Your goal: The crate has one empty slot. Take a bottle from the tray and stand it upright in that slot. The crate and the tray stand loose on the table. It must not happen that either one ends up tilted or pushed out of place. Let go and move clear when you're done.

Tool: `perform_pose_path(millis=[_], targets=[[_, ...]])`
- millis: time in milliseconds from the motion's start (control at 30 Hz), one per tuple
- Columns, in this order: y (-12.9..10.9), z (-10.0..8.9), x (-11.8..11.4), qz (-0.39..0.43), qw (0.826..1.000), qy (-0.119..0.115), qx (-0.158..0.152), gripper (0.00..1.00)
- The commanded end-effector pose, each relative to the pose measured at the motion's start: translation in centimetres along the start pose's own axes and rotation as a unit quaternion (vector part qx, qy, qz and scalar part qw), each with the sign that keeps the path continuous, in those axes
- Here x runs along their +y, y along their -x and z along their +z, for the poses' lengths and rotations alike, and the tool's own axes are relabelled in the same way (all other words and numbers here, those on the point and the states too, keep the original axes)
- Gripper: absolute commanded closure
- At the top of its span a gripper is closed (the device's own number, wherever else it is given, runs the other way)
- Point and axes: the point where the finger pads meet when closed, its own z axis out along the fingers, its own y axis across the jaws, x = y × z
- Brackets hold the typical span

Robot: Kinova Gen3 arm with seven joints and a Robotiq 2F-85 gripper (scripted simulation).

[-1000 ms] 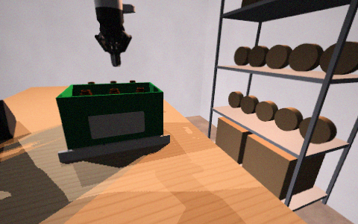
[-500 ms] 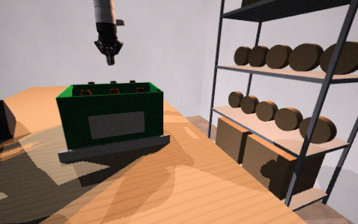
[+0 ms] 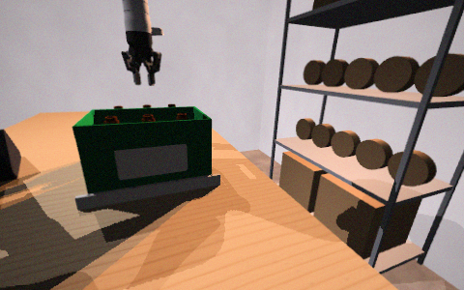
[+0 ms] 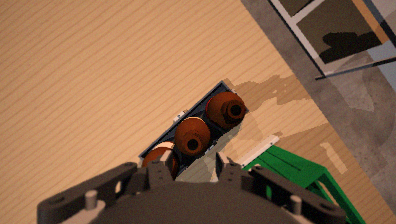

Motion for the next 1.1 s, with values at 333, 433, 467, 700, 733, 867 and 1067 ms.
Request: perform_pose_path(millis=[333, 433, 467, 700, 733, 867, 1067], targets=[[-0.13, -0.03, -0.22, 0.005, 1.000, -0.002, 0.000, 0.36], [-0.13, -0.03, -0.22, 0.005, 1.000, -0.002, 0.000, 0.36], [-0.13, -0.03, -0.22, 0.005, 1.000, -0.002, 0.000, 0.36], [-0.13, 0.00, -0.22, 0.005, 1.000, -0.002, 0.000, 0.36], [-0.13, 0.01, -0.22, 0.005, 1.000, -0.002, 0.000, 0.36], [-0.13, 0.10, -0.22, 0.005, 1.000, -0.002, 0.000, 0.36], [-0.13, 0.38, -0.22, 0.005, 1.000, -0.002, 0.000, 0.36]])
